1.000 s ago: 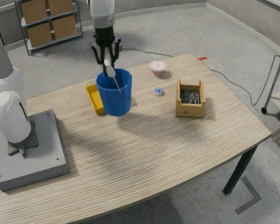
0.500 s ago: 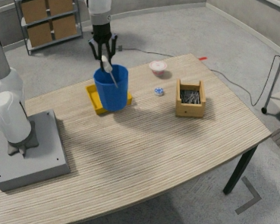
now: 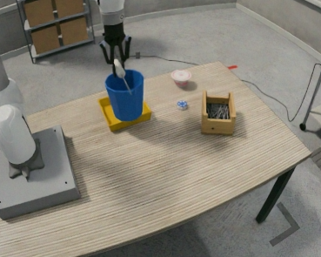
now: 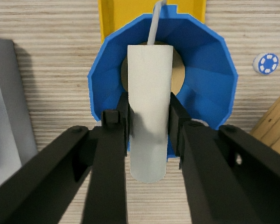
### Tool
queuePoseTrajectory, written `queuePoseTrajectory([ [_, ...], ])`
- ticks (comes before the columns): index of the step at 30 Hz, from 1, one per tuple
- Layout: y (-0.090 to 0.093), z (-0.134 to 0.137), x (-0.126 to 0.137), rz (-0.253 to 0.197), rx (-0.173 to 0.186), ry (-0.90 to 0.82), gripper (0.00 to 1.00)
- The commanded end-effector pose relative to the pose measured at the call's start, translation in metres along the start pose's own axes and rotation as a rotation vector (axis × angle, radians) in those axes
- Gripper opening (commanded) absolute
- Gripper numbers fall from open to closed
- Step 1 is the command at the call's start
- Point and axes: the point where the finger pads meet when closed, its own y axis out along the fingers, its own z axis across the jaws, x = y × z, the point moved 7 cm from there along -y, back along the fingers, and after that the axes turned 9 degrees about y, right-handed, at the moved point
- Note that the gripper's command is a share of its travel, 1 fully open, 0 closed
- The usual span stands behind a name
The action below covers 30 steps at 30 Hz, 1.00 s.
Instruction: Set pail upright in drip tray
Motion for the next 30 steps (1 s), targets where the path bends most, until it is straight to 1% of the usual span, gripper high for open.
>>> queuePoseTrajectory([
  [1,-0.004,-0.001,-0.014,0.002,0.0,-0.001,0.1],
  [11,-0.004,-0.005,-0.041,0.002,0.0,-0.001,0.1],
  [13,-0.004,-0.005,-0.041,0.002,0.0,-0.001,0.1],
  [25,-0.004,-0.009,-0.068,0.002,0.0,-0.001,0.1],
  [30,-0.004,-0.01,-0.074,0.002,0.0,-0.001,0.1],
])
